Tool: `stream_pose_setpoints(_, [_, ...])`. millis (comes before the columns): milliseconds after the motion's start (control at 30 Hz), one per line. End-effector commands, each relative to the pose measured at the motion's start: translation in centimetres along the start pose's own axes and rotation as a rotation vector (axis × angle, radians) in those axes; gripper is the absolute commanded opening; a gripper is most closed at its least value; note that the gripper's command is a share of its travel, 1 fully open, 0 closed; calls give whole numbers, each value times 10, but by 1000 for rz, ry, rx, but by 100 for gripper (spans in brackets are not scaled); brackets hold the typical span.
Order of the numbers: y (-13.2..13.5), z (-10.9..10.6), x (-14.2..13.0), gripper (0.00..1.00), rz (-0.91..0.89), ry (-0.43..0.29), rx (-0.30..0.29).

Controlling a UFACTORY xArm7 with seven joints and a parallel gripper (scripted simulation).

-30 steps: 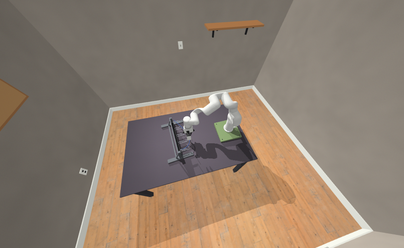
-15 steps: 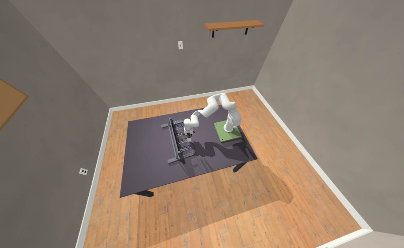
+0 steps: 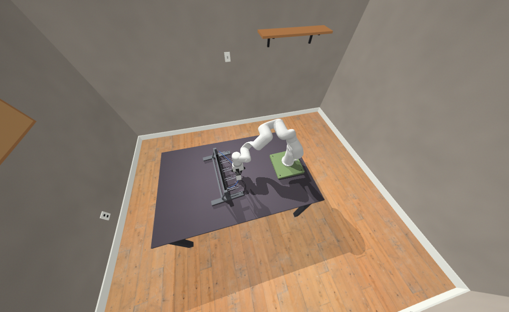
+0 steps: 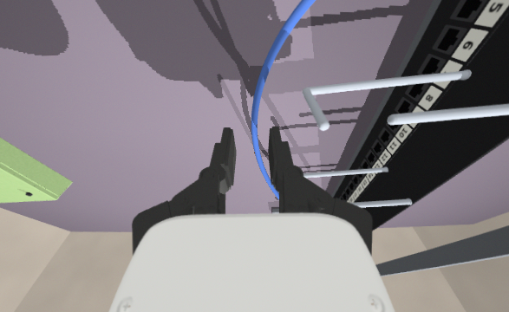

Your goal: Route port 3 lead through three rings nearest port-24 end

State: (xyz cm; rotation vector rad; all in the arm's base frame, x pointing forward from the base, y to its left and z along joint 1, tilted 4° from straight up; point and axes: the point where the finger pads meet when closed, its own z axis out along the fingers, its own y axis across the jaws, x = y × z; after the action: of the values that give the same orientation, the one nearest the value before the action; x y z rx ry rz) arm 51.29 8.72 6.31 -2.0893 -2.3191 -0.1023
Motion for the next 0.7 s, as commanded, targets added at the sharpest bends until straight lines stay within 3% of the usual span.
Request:
stream_pose_setpoints(0, [2,3,0,33,0,0,-6])
stream_pose_setpoints(667, [2,9,0,33,0,0,-6])
